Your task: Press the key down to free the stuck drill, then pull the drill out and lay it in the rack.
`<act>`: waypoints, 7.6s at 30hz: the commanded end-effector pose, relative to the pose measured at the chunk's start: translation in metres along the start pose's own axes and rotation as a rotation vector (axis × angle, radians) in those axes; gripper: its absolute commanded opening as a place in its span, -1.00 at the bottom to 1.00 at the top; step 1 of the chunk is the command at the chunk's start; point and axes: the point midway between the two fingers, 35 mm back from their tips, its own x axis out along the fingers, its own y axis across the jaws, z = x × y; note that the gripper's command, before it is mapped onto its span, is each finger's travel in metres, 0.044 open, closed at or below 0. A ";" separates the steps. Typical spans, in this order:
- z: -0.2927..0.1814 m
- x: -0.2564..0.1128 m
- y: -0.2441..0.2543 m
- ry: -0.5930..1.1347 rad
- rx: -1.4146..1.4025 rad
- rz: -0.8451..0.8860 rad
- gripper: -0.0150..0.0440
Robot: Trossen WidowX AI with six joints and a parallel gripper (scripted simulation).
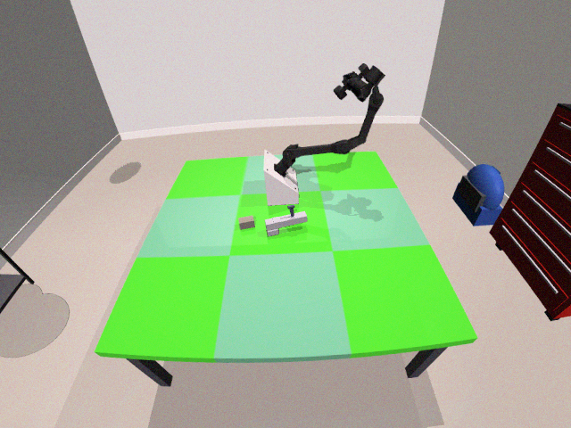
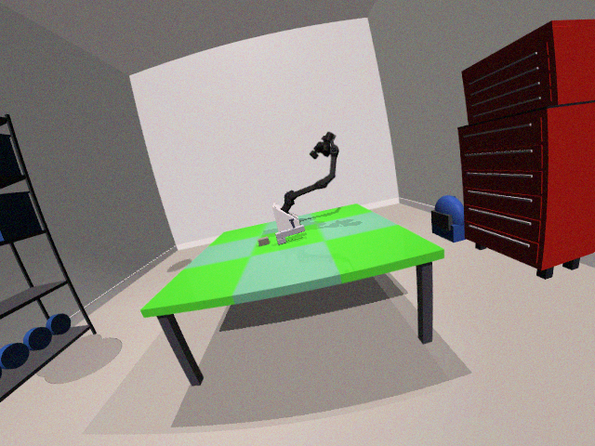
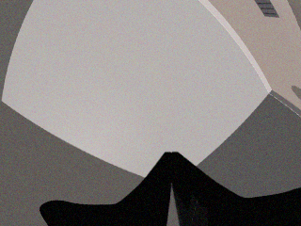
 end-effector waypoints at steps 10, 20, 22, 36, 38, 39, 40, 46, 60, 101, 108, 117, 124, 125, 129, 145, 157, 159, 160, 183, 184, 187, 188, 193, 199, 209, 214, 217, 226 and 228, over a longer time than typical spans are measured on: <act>-0.184 0.006 -0.119 0.693 -0.826 -0.214 -0.49; -0.259 -0.066 -0.218 1.217 -1.332 -0.177 -0.49; -0.269 -0.087 -0.241 1.339 -1.440 -0.144 -0.49; -0.264 -0.204 -0.357 1.977 -1.994 0.144 -0.49; -0.251 -0.228 -0.381 2.140 -2.076 0.227 -0.49; -0.244 -0.240 -0.392 2.224 -2.112 0.272 -0.49; -0.236 -0.252 -0.403 2.309 -2.143 0.319 -0.49; -0.169 -0.310 -0.459 2.846 -2.224 0.641 -0.49; 0.007 -0.354 -0.522 4.002 -1.476 1.354 -0.49; 0.019 -0.348 -0.530 4.003 -1.475 1.353 -0.49; 0.019 -0.345 -0.530 4.003 -1.476 1.352 -0.49; 0.020 -0.349 -0.532 4.003 -1.475 1.353 -0.49; 0.022 -0.353 -0.534 4.003 -1.474 1.353 -0.49; 0.023 -0.353 -0.535 4.003 -1.474 1.353 -0.49; 0.024 -0.354 -0.536 4.003 -1.474 1.353 -0.49; 0.028 -0.351 -0.537 4.004 -1.474 1.352 -0.49; 0.031 -0.350 -0.540 4.004 -1.474 1.352 -0.49; 0.031 -0.350 -0.540 4.004 -1.474 1.352 -0.49; 0.032 -0.350 -0.541 4.004 -1.474 1.352 -0.49; 0.039 -0.349 -0.546 4.005 -1.473 1.351 -0.49; 0.039 -0.349 -0.547 4.005 -1.473 1.351 -0.49; 0.041 -0.349 -0.548 4.005 -1.473 1.351 -0.49; 0.041 -0.349 -0.548 4.005 -1.473 1.351 -0.49; 0.038 -0.350 -0.546 4.003 -1.475 1.353 -0.31; -0.007 -0.353 -0.512 3.998 -1.483 1.357 0.22; -0.024 -0.359 -0.541 3.945 -1.004 2.040 1.00; -0.033 -0.362 -0.595 3.528 -0.148 2.977 1.00; -0.036 -0.361 -0.625 3.088 0.412 3.395 1.00; -0.038 -0.351 -0.691 1.864 1.445 3.809 1.00; -0.038 -0.351 -0.691 1.864 1.445 3.809 1.00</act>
